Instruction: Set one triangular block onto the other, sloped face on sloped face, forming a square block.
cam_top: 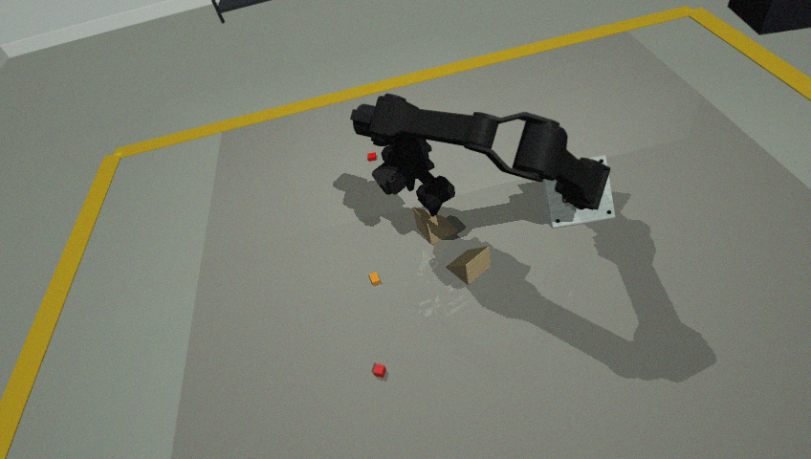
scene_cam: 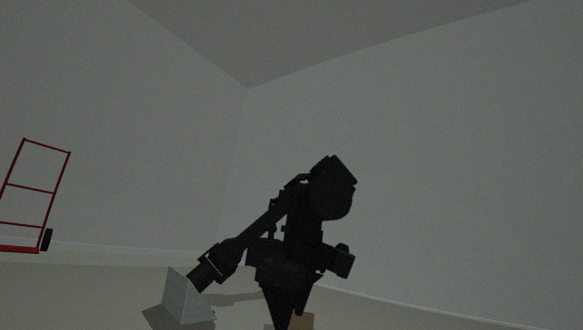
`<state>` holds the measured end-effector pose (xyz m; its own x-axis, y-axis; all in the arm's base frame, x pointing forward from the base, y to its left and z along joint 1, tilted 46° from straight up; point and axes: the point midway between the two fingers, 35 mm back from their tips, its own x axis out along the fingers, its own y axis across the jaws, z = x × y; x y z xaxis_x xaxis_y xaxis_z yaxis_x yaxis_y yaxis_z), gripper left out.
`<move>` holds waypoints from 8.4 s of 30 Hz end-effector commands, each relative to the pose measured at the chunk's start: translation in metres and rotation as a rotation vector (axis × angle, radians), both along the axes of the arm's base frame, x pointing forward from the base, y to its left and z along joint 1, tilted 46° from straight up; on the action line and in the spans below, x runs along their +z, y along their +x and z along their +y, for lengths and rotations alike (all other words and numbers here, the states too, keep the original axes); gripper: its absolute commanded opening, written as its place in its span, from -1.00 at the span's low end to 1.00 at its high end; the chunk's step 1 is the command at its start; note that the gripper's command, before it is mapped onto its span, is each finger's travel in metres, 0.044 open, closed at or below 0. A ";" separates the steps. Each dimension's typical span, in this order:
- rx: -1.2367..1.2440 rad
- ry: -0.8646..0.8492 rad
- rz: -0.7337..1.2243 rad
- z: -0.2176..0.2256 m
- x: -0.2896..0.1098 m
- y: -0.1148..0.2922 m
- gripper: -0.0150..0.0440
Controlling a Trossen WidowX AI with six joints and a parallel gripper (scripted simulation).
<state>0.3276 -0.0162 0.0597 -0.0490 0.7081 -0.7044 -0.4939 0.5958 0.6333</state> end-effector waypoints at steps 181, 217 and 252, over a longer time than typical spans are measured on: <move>0.713 0.064 -0.718 0.041 -0.046 -0.013 -0.49; 0.713 0.064 -0.718 0.041 -0.046 -0.013 -0.49; 0.713 0.064 -0.718 0.041 -0.046 -0.013 -0.49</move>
<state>0.3141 0.0249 0.0139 -0.0546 0.7168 -0.6951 -0.9975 -0.0085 0.0696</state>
